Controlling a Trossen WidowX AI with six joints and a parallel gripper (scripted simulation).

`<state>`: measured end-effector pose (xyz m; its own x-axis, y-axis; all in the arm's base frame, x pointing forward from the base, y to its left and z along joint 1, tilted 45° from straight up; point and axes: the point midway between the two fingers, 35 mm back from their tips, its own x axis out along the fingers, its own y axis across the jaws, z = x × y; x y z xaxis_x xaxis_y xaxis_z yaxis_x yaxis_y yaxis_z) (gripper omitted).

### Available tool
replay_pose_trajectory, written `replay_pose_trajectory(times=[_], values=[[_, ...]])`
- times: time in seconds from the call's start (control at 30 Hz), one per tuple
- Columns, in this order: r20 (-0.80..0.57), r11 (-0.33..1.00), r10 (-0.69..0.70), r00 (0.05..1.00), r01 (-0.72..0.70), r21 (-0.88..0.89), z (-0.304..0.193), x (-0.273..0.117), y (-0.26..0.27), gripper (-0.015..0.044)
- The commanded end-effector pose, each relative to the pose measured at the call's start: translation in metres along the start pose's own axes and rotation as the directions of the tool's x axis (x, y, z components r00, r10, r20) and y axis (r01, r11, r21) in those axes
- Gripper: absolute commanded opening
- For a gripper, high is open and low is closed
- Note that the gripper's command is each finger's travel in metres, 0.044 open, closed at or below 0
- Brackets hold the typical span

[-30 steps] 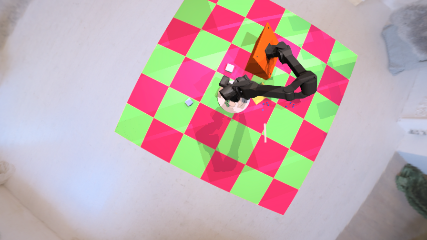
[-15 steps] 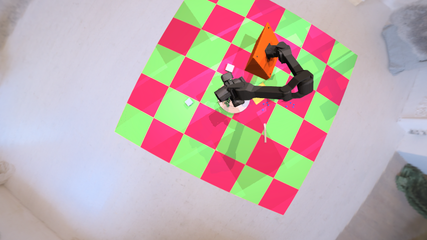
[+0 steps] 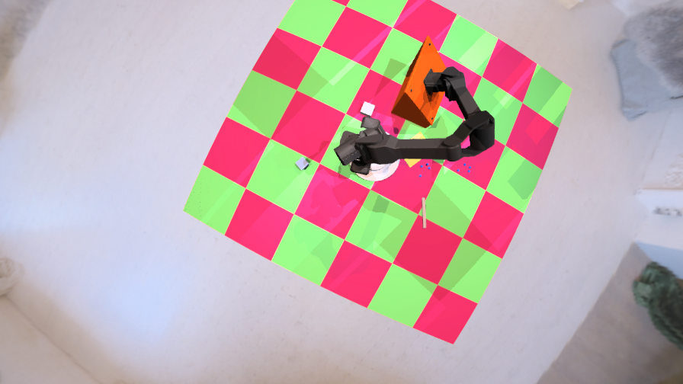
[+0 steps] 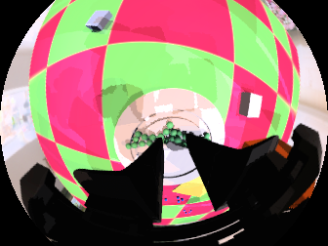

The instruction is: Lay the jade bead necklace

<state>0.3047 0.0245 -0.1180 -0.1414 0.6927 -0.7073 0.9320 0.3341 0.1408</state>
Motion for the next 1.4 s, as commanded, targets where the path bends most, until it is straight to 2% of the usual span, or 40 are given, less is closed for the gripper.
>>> replay_pose_trajectory(times=[0.0, 0.23, 0.4, 1.3, 1.37], values=[[0.003, 0.999, -0.005, 1.000, 0.005, 0.045, 0.002, -0.001, 0.001, 0.0120], [0.002, 0.999, -0.005, 1.000, 0.005, 0.045, 0.002, 0.014, 0.001, 0.0120], [0.008, 0.999, 0.000, 1.000, -0.001, 0.035, 0.003, 0.007, 0.003, 0.0120], [0.001, 0.999, -0.005, 1.000, 0.005, 0.045, 0.002, 0.040, 0.001, 0.0120], [0.007, 0.999, -0.005, 1.000, 0.004, 0.037, 0.003, 0.037, 0.003, 0.0067]])
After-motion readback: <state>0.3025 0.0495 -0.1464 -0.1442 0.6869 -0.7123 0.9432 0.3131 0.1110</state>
